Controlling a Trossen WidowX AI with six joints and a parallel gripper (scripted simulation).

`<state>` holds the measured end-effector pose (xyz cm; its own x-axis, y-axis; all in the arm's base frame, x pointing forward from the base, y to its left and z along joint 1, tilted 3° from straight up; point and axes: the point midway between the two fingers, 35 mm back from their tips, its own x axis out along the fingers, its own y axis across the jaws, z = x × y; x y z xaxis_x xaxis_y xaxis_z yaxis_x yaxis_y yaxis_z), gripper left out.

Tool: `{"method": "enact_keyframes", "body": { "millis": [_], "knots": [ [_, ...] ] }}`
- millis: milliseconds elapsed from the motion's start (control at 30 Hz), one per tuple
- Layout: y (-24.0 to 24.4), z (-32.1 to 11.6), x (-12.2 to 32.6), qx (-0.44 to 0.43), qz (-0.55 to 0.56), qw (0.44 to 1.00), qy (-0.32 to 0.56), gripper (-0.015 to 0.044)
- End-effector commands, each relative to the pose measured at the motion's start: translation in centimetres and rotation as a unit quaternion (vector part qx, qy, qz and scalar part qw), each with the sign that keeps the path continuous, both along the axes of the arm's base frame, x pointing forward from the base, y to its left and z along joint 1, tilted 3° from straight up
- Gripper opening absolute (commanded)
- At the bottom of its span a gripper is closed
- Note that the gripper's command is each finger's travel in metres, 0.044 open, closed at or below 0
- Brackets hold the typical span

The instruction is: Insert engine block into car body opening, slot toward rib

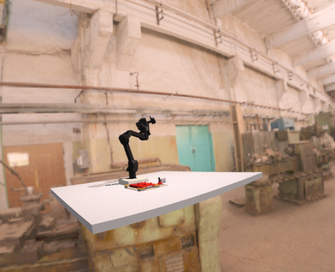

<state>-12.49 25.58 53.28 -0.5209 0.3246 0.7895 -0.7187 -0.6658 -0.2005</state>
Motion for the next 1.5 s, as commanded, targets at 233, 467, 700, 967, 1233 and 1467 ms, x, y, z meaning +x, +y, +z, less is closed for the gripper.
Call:
{"method": "enact_keyframes", "body": {
  "millis": [233,467,700,967,1233,1467],
  "knots": [
    [5.7,-2.1,3.7,-0.046,-0.161,0.985,-0.047,0.044],
    [9.0,-4.0,6.9,-0.081,-0.264,0.957,-0.091,0.044],
    [11.6,-6.4,10.8,-0.123,-0.355,0.918,-0.13,0.044],
    [13.2,-8.6,14.2,-0.157,-0.421,0.879,-0.162,0.044],
    [14.2,-11.7,17.9,-0.207,-0.488,0.824,-0.197,0.044],
    [14.3,-13.0,20.2,-0.244,-0.496,0.808,-0.202,0.044]
  ]
}}
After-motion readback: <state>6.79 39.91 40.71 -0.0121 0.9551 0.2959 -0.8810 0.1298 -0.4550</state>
